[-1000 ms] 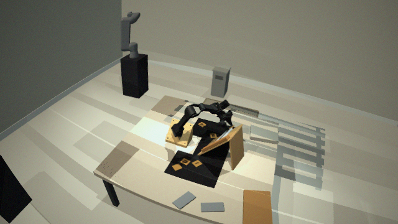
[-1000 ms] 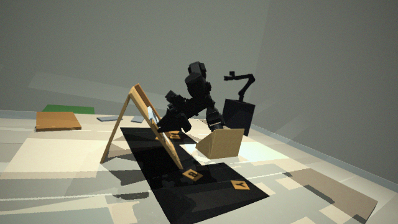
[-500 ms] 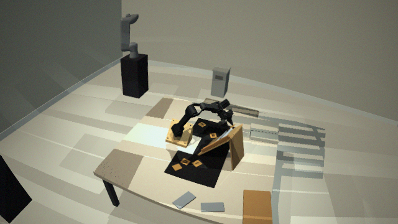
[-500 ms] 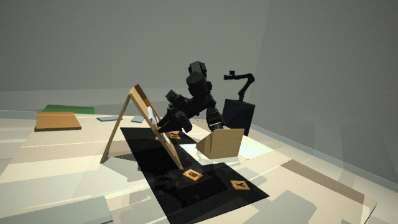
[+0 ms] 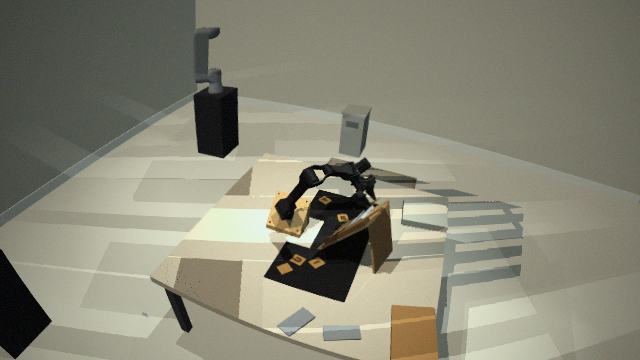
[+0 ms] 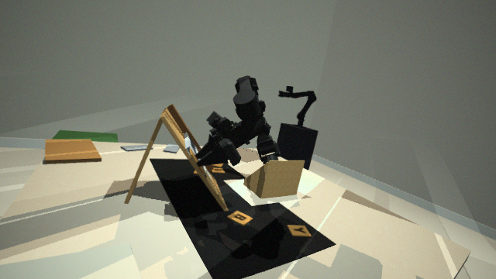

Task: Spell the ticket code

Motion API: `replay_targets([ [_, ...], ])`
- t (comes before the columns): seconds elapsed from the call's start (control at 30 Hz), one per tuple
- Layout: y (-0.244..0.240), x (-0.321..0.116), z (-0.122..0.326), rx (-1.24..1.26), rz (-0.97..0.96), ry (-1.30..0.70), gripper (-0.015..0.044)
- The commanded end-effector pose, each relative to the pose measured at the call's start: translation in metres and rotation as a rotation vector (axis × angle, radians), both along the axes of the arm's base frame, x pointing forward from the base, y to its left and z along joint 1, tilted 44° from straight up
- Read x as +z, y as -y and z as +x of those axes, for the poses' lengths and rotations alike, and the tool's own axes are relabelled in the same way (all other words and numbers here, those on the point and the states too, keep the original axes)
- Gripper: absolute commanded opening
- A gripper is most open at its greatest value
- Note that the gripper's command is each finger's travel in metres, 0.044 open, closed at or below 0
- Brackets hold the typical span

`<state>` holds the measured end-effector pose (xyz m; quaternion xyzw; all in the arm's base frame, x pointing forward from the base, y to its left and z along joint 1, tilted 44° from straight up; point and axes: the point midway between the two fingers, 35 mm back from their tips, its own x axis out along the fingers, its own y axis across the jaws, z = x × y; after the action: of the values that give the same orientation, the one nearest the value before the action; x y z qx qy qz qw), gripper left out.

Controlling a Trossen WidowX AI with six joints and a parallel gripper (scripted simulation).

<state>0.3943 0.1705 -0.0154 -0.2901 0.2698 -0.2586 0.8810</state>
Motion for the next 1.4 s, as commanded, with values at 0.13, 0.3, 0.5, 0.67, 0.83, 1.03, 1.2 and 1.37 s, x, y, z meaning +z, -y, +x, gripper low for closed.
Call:
replay_targets([
  [0.13, -0.004, -0.004, 0.002, -0.002, -0.003, 0.001, 0.0],
  [0.3, -0.006, -0.005, 0.003, -0.002, -0.003, 0.001, 0.0],
  [0.5, -0.009, -0.007, 0.004, -0.002, -0.003, 0.002, 0.0],
  [0.67, -0.012, -0.009, 0.006, -0.002, -0.003, 0.002, 0.0],
  [0.83, -0.014, -0.011, 0.007, -0.002, -0.002, 0.002, 0.0],
  [1.03, -0.016, -0.014, 0.008, -0.002, -0.002, 0.002, 0.0],
  [1.2, -0.018, -0.016, 0.009, -0.002, -0.002, 0.002, 0.0],
  [1.37, -0.02, -0.018, 0.01, -0.002, -0.002, 0.002, 0.0],
])
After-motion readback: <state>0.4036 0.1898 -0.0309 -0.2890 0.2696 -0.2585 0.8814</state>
